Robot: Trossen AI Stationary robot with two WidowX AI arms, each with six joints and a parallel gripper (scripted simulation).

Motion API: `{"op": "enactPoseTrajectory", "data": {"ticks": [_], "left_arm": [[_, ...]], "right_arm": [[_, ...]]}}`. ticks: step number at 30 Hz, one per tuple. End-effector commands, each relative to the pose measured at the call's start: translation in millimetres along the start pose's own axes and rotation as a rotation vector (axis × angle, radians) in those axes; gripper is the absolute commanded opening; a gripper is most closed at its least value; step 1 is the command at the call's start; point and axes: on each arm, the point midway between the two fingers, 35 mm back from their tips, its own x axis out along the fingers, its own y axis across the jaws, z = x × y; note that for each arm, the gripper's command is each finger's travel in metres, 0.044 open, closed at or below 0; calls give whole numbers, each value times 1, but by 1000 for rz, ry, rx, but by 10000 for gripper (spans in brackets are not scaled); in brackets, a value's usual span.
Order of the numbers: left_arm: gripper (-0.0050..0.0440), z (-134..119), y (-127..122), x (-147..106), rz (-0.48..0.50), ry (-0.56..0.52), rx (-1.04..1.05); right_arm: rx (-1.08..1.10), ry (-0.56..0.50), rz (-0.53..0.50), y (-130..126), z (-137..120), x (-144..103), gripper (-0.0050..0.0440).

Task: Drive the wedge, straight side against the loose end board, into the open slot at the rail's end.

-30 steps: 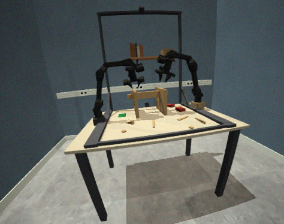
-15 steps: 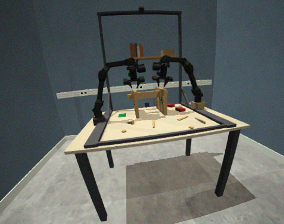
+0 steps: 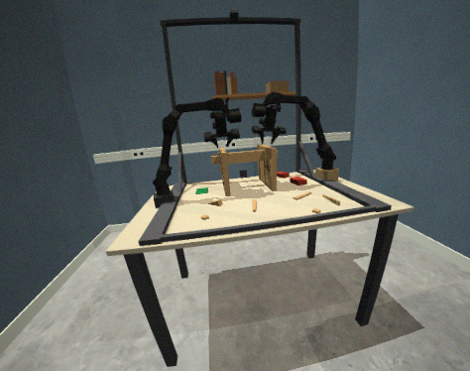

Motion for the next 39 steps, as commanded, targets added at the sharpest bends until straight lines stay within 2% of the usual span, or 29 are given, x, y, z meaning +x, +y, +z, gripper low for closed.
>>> {"op": "enactPoseTrajectory", "data": {"ticks": [1,34,35,39], "left_arm": [[257,1,0,-3,7,0,5],[257,1,0,-3,7,0,5],[257,1,0,-3,7,0,5],[257,1,0,-3,7,0,5]], "right_arm": [[-21,6,-28,3,2,-7,257],[4,13,12,2,-21,20,257],[3,13,10,2,-21,19,0],[-2,13,3,1,-20,17,0]]}}
